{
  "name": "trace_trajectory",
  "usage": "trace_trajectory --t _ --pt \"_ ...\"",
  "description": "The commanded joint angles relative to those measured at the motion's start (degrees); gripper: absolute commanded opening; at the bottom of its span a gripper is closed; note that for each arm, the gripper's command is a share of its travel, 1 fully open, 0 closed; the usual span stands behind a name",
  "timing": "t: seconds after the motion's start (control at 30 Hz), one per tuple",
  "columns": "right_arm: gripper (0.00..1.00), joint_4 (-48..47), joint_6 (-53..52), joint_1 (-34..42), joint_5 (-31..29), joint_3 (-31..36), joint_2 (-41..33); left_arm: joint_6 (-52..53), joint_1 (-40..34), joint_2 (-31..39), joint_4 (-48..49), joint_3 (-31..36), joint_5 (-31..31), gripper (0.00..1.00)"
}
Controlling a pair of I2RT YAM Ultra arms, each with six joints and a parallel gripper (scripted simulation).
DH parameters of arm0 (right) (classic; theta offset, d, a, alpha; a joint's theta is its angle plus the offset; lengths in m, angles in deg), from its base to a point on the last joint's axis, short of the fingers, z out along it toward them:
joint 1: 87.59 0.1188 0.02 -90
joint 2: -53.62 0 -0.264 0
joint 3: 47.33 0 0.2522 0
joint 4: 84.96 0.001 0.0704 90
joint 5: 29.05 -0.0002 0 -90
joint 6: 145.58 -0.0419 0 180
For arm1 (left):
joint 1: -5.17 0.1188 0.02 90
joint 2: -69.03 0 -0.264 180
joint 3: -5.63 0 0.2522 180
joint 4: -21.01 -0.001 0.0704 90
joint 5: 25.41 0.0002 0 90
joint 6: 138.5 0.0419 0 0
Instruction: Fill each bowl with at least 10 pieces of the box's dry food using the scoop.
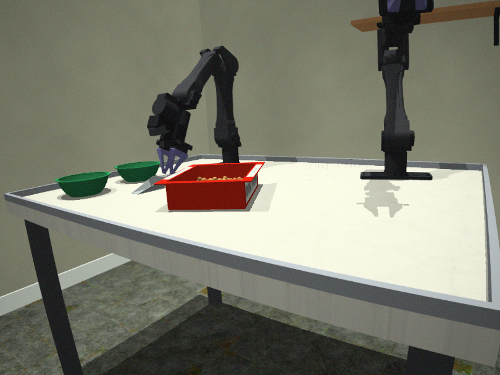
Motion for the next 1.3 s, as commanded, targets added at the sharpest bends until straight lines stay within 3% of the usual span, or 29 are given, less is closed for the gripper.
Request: trace_trajectory --t 0.0,0.1,0.4,0.5,0.57,0.87,1.1,1.27 --pt "0.32 4.6 -0.4 0.4 -0.2 -2.8 -4.3 -0.5 0.5 1.3 -0.3 -2.8 -0.1 0.26" --pt "0.32 2.4 -0.4 0.1 -0.1 -3.1 -4.5 -0.5 0.5 1.3 -0.3 -2.8 -0.1 0.26" --pt "0.32 14.7 -0.6 0.4 -0.5 -6.2 -11.5 -0.5 0.5 1.3 -0.3 -2.8 -0.1 0.26" --pt "0.32 10.5 -0.5 0.1 -0.4 -5.9 -10.5 -0.5 0.5 1.3 -0.3 -2.8 -0.1 0.26" --pt "0.32 10.2 -0.5 0.0 -0.4 -2.2 -11.4 -0.5 0.5 1.3 -0.3 -2.8 -0.1 0.26" --pt "0.32 10.4 -0.5 -0.1 -0.4 -4.6 -11.6 -0.5 0.5 1.3 -0.3 -2.8 -0.1 0.26" --pt "0.32 1.9 -0.2 -4.2 0.1 -7.5 -16.3 -0.6 0.9 -1.2 0.5 -2.7 -0.2 0.26" --pt "0.32 -2.3 -0.1 -6.2 0.6 -8.4 -15.7 -0.2 0.0 -0.3 0.2 -1.7 0.1 0.26"
